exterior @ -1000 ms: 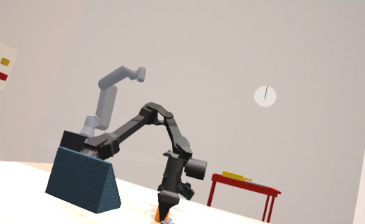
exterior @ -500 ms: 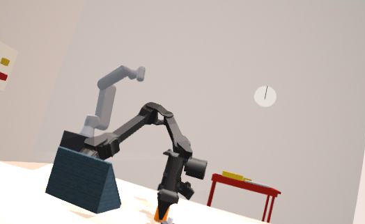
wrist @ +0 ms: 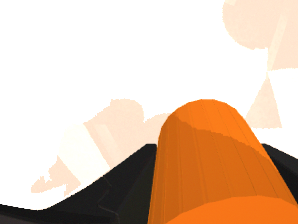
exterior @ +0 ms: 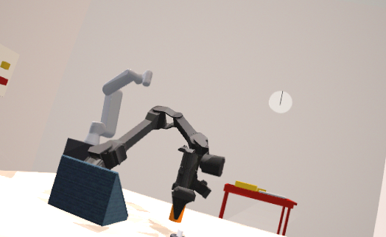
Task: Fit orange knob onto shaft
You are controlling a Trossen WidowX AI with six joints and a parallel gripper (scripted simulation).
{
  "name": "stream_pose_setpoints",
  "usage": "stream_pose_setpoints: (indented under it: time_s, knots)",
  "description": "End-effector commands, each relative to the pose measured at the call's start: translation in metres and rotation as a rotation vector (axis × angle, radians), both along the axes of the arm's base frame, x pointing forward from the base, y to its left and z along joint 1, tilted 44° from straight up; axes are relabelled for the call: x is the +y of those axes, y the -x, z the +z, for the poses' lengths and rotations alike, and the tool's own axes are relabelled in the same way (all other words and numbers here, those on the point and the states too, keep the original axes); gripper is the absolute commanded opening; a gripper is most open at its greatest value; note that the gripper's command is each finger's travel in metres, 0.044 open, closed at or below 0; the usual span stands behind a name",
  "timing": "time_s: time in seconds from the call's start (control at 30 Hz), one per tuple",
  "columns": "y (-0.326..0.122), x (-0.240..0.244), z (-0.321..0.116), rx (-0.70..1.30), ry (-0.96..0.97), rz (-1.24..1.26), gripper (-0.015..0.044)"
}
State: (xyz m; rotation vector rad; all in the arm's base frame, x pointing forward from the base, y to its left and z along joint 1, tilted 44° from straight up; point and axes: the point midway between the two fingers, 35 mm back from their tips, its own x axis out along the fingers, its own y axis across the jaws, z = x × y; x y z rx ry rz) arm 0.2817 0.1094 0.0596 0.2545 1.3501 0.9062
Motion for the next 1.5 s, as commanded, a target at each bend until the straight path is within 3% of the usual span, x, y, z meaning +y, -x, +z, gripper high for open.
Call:
stream_pose_setpoints:
  time_s: [0.0,0.87,1.47]
  knots:
    - [-0.004,-0.010,0.009,-0.010,0.006,-0.001,0.0000]
    - [-0.008,-0.065,0.065,-0.008,-0.004,0.001,0.0000]
    - [-0.033,-0.083,0.029,-0.010,-0.001,0.000,0.0000]
